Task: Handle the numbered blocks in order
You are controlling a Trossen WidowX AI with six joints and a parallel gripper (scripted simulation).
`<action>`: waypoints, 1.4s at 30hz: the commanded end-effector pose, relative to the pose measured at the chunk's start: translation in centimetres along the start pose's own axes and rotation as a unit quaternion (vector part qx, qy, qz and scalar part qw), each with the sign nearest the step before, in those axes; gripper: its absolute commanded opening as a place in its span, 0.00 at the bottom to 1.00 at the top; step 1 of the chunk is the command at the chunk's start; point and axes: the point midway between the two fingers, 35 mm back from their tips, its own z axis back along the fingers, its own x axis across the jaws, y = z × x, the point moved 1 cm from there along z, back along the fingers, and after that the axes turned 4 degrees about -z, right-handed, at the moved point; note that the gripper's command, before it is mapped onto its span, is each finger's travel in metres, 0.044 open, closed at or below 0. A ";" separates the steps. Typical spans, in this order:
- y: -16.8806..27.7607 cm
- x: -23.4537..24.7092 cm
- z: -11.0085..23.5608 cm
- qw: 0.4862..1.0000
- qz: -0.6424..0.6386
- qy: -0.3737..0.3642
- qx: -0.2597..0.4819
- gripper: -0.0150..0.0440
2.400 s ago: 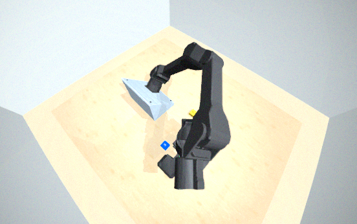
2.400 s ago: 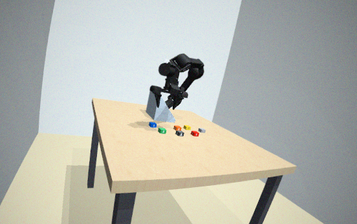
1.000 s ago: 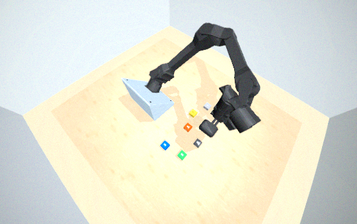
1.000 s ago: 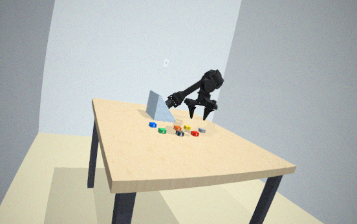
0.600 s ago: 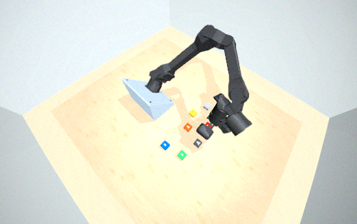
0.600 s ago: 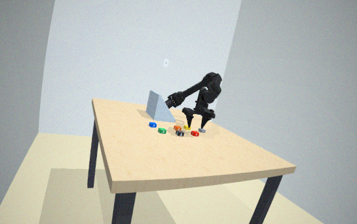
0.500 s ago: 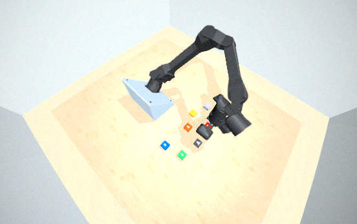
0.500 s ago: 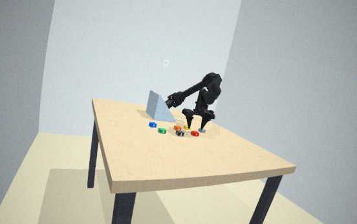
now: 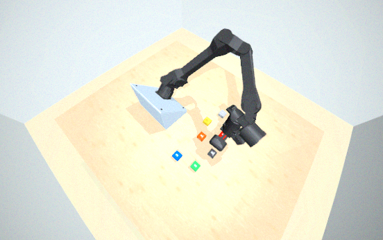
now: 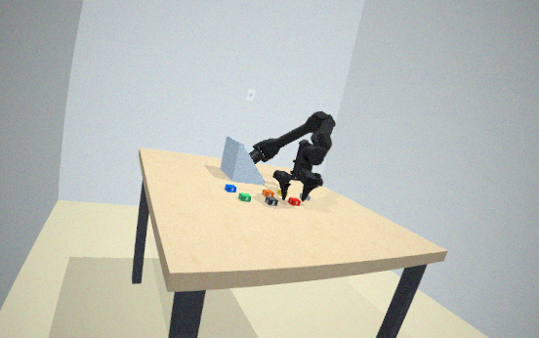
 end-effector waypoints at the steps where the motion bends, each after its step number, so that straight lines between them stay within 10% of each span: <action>1: 0.1 0.0 -0.5 1.000 -0.004 -0.003 0.001 0.93; 12: 0.1 0.0 -0.5 1.000 -0.004 -0.003 0.001 0.46; 42: 0.1 0.0 0.2 1.000 -0.007 -0.003 0.001 0.46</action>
